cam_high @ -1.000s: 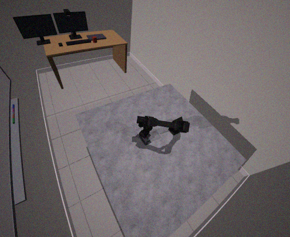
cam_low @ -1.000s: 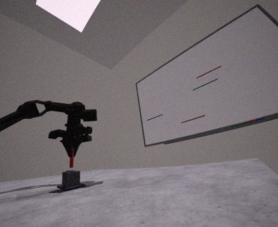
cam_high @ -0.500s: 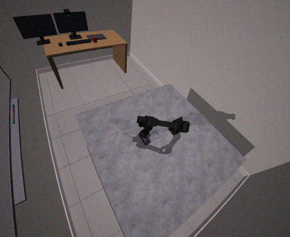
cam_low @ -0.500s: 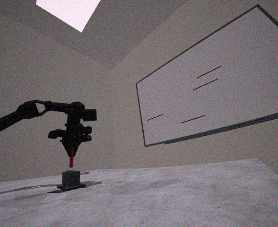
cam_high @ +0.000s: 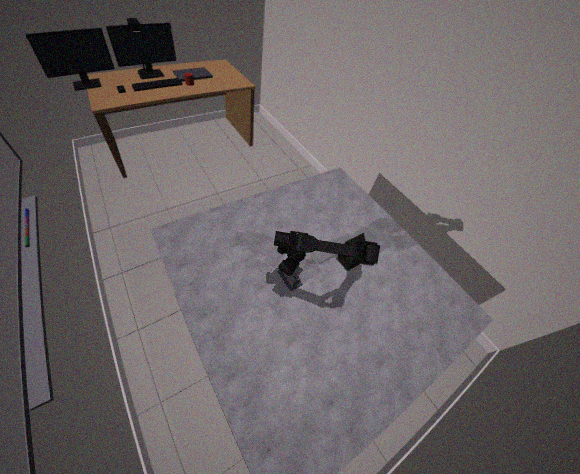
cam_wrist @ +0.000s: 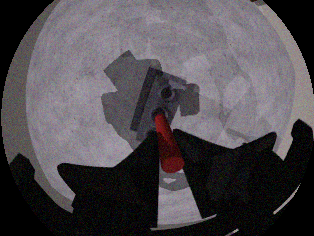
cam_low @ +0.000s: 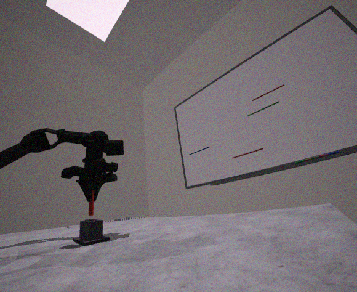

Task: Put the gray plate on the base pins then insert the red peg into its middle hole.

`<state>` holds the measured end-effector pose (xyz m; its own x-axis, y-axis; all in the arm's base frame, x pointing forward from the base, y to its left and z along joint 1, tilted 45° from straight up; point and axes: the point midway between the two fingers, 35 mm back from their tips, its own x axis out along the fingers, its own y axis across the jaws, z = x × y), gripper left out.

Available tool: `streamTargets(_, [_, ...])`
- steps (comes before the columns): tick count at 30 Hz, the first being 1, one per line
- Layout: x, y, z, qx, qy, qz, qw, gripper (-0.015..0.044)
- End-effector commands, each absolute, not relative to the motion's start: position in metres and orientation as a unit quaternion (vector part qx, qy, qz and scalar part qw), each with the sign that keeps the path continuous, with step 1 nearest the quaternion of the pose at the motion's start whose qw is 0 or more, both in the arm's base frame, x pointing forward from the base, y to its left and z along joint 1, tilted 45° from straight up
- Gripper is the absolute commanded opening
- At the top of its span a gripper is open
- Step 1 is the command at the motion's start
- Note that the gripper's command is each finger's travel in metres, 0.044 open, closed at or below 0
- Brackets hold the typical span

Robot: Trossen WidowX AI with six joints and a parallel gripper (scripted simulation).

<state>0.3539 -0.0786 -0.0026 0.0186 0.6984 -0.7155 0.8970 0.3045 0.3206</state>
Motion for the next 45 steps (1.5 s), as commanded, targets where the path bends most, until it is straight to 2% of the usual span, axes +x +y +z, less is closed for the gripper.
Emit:
streamTargets(1, [0.352, -0.079, -0.004, 0.576, 0.691, -0.118, 0.420, 0.0000])
streamTargets(45, [0.356, -0.066, -0.016, 0.573, 0.692, -0.118, 0.423, 0.0000])
